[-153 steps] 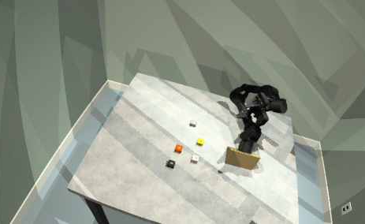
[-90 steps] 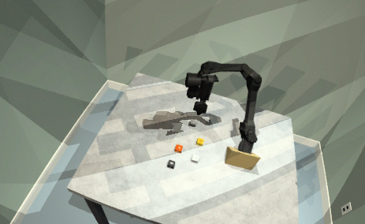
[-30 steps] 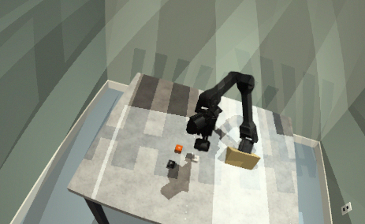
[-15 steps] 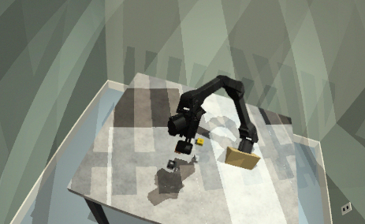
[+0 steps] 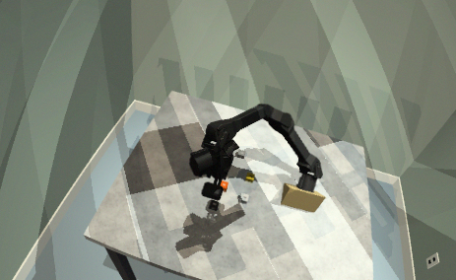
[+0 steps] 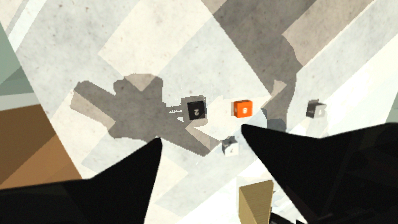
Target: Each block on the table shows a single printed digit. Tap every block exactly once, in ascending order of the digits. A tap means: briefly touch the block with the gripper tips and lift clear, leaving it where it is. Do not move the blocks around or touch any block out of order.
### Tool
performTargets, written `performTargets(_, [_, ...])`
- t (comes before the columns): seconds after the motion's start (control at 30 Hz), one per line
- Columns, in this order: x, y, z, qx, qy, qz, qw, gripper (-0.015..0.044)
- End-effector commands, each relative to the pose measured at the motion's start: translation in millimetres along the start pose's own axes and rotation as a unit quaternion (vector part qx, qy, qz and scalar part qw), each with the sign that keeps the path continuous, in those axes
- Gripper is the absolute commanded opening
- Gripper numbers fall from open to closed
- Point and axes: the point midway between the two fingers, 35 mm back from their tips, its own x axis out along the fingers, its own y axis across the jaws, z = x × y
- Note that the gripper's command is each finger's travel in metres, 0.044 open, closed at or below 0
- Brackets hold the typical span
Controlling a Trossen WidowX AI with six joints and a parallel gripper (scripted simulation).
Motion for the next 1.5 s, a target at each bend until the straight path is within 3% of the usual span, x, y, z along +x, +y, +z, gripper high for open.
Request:
performTargets(0.0, [0, 1, 2, -0.003, -0.001, -0.001, 1.0, 0.04])
performTargets(0.33, [0, -1, 2, -0.003, -0.001, -0.001, 1.0, 0.04])
performTargets(0.63, [1, -95, -13, -0.004, 0.0, -0.003, 1.0, 0.04])
performTargets(1.47, [1, -100, -14, -0.004, 0.0, -0.003, 1.0, 0.04])
